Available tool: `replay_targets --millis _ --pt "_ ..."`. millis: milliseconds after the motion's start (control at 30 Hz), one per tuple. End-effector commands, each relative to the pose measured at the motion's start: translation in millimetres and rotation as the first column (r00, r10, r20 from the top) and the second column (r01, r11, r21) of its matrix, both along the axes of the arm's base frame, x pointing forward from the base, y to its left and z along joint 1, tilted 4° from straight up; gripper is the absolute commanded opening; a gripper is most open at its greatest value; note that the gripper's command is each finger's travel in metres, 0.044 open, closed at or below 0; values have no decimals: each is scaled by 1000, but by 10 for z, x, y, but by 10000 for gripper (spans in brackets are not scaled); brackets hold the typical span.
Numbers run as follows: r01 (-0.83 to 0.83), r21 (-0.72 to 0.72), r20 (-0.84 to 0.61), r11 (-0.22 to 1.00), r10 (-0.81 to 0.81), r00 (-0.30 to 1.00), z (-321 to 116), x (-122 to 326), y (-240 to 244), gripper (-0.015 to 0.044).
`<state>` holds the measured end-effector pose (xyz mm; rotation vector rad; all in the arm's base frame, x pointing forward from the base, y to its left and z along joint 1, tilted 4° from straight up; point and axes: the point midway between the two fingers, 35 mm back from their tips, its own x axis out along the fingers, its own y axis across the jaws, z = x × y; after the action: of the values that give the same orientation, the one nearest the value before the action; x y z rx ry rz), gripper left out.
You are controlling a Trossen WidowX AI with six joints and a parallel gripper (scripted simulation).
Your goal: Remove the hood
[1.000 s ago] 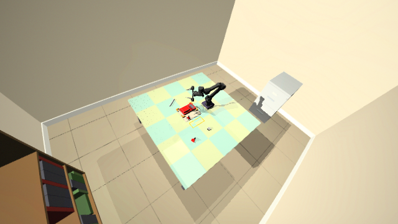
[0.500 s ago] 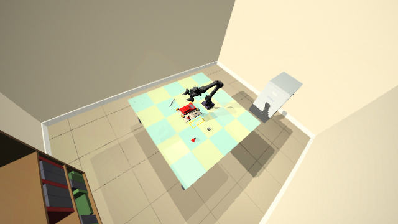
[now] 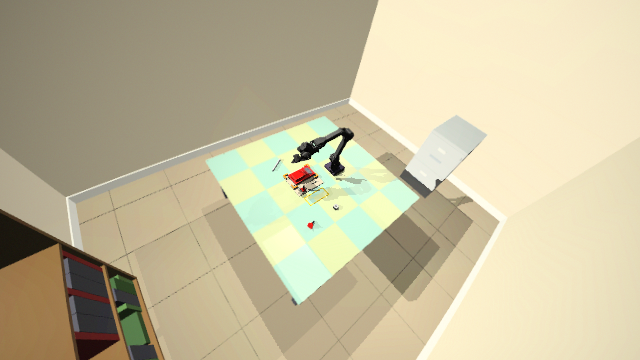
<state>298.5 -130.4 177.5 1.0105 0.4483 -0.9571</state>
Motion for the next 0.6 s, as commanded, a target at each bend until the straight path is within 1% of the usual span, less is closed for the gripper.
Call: replay_targets --millis 0,200,400,433,567 --pt "-695 124 -562 709 627 540 -268 156 163 440" --pt "-829 261 -611 494 750 255 -351 149 227 440" --pt "-890 380 -594 253 804 -24 -408 135 283 440" --pt "-891 387 -591 237 806 -42 -411 134 287 440" --pt "-891 389 -590 233 806 -46 -412 133 287 440"
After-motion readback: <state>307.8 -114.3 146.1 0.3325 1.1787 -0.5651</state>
